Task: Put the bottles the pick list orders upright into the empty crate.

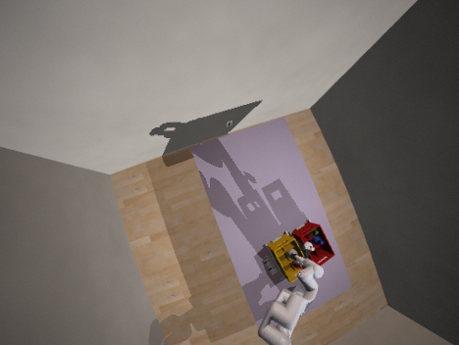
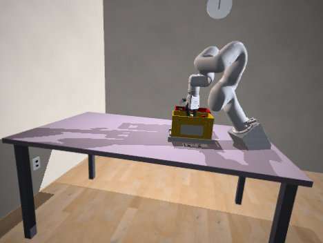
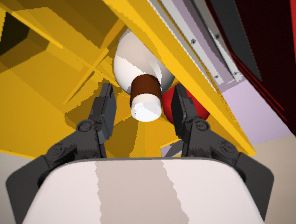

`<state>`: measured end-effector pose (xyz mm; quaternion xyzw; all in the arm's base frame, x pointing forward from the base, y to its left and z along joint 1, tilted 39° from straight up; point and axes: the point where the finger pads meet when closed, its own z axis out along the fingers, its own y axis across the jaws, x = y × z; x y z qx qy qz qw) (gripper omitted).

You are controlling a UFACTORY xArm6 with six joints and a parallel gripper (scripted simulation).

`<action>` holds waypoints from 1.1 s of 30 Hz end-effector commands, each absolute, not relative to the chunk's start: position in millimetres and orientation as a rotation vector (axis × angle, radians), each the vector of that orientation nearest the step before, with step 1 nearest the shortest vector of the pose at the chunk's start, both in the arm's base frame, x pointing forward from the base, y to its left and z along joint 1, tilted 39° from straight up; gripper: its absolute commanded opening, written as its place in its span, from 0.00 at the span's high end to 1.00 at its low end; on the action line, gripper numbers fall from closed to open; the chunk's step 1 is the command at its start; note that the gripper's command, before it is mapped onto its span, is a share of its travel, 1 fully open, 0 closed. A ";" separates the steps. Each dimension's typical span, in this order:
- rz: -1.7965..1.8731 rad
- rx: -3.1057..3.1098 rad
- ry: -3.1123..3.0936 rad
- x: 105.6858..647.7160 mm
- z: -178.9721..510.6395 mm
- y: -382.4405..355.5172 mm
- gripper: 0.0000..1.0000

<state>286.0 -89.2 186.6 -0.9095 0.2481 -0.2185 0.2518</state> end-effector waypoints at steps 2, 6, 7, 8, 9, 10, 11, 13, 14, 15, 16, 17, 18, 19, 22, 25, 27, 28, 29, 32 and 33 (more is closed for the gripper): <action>-0.598 -2.475 0.675 286.5 187.5 -89.8 0.35; -0.598 -2.475 0.675 286.5 187.5 -89.8 0.35; -0.598 -2.475 0.675 286.5 187.5 -89.8 0.35; -0.598 -2.475 0.675 286.5 187.5 -89.8 0.35; -0.598 -2.475 0.675 286.5 187.5 -89.8 0.35; -0.598 -2.475 0.675 286.5 187.5 -89.8 0.35; -0.598 -2.475 0.675 286.5 187.5 -89.8 0.35; -0.598 -2.475 0.675 286.5 187.5 -89.8 0.35; -0.598 -2.475 0.675 286.5 187.5 -89.8 0.35; -0.598 -2.475 0.675 286.5 187.5 -89.8 0.35; -0.598 -2.475 0.675 286.5 187.5 -89.8 0.35; -0.598 -2.475 0.675 286.5 187.5 -89.8 0.35; -0.598 -2.475 0.675 286.5 187.5 -89.8 0.35; -0.598 -2.475 0.675 286.5 187.5 -89.8 0.35; -0.598 -2.475 0.675 286.5 187.5 -89.8 0.35; -0.598 -2.475 0.675 286.5 187.5 -89.8 0.35; -0.598 -2.475 0.675 286.5 187.5 -89.8 0.35; -0.598 -2.475 0.675 286.5 187.5 -89.8 0.35; -0.598 -2.475 0.675 286.5 187.5 -89.8 0.35; -0.598 -2.475 0.675 285.1 189.5 -90.7 0.35; -0.597 -2.475 0.675 283.7 191.6 -91.7 0.35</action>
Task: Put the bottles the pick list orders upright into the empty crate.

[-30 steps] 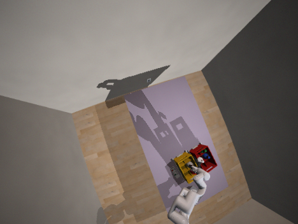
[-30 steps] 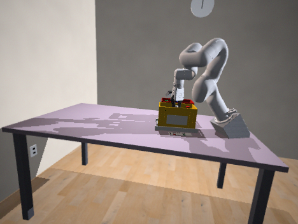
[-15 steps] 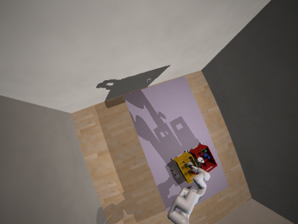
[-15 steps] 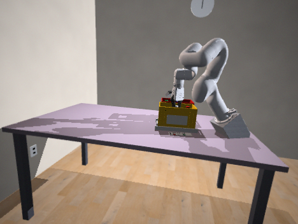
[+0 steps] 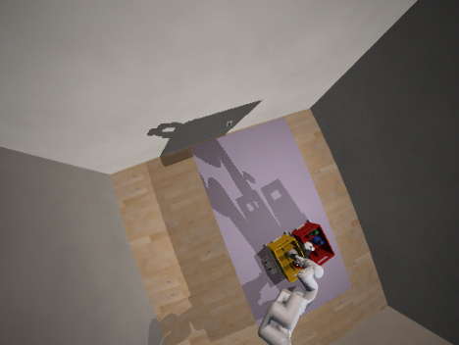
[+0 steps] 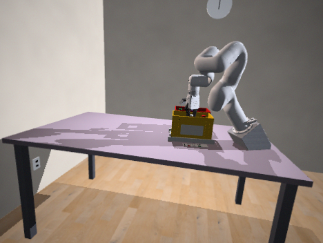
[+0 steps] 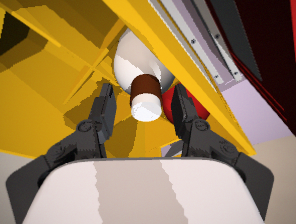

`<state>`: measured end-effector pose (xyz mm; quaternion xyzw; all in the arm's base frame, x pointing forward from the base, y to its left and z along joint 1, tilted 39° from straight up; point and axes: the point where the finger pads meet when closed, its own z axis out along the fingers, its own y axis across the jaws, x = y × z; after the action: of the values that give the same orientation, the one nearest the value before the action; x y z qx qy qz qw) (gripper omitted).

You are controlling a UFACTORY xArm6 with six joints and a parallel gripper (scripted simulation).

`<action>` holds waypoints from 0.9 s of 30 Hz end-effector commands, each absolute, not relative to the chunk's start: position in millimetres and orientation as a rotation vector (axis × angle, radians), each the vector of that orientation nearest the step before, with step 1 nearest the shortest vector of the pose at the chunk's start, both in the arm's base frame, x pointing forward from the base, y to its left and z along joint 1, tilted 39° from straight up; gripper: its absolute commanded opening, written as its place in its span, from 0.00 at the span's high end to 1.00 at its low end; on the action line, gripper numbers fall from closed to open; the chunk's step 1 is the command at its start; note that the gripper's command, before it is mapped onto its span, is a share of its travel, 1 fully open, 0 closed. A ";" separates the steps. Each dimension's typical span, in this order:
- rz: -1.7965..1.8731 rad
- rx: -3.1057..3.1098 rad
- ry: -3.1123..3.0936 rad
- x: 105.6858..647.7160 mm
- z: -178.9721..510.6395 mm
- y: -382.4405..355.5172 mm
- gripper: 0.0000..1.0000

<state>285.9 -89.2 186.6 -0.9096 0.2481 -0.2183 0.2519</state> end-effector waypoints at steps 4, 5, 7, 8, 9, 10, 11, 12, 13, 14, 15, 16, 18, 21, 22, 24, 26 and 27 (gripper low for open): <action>-0.597 -2.475 0.675 278.1 199.9 -95.4 0.35; -0.597 -2.475 0.675 278.1 199.9 -95.4 0.35; -0.597 -2.475 0.675 276.7 202.0 -96.3 0.35; -0.597 -2.475 0.675 275.3 204.1 -97.3 0.35; -0.597 -2.475 0.675 273.9 206.1 -98.2 0.35; -0.597 -2.475 0.675 272.5 208.2 -99.1 0.35; -0.597 -2.475 0.675 271.1 210.3 -100.1 0.35; -0.597 -2.475 0.675 269.7 212.4 -101.0 0.35; -0.597 -2.475 0.675 268.3 214.4 -101.9 0.35; -0.597 -2.475 0.675 266.9 216.5 -102.9 0.35; -0.597 -2.475 0.675 265.5 218.6 -103.8 0.35; -0.597 -2.475 0.675 264.1 220.7 -104.7 0.35; -0.597 -2.475 0.675 261.3 224.8 -106.6 0.35; -0.597 -2.475 0.675 257.1 231.0 -109.4 0.35; -0.597 -2.475 0.675 257.1 231.0 -109.4 0.35; -0.597 -2.475 0.675 255.7 233.1 -110.3 0.35; -0.597 -2.475 0.675 252.9 237.2 -112.2 0.35; -0.597 -2.475 0.675 251.5 239.3 -113.1 0.35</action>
<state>258.5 -108.4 228.4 -0.9097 0.2488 -0.2183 0.2507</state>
